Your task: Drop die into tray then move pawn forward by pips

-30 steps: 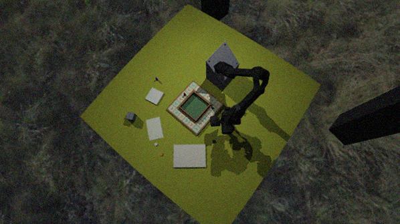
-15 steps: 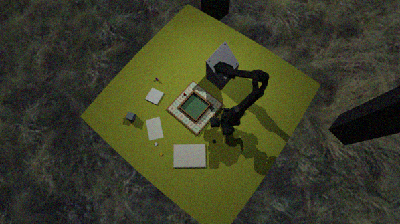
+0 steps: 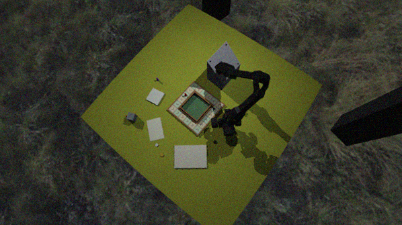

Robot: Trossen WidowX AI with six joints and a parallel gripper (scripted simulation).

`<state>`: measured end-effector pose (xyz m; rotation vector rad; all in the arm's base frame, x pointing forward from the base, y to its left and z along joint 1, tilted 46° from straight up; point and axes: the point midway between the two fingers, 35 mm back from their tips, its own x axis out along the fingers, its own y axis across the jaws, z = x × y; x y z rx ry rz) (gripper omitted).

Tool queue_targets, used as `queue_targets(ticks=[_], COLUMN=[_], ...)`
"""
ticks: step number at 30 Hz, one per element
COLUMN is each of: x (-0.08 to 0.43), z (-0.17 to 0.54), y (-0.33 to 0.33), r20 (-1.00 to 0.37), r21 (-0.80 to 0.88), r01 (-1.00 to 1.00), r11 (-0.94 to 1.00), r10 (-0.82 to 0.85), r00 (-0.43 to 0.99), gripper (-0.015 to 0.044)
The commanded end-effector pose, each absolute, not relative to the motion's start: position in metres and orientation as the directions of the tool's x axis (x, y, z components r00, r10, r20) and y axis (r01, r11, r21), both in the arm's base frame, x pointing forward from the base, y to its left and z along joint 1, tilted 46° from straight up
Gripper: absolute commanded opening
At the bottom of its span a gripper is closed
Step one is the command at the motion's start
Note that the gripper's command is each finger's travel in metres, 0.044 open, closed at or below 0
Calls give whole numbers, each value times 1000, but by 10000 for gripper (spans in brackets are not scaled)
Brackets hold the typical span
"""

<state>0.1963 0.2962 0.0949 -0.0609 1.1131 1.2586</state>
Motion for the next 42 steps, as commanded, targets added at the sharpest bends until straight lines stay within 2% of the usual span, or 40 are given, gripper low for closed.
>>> queue_targets(ticks=[1,3,21,28,42], x=[197,198,211,212,234], z=[94,97,167,169,127], y=[296,293,204,201,181], r20=[-690,-692,-696,-696,-724], r21=[513,512,509,515,653], r01=[-769,-770,-770,-762,-427], r11=[381,382,384,392,626], r10=[716,715,711,710,681], r00=[-106,-106,-105,-105,-108], gripper=[45,0,0,0,0])
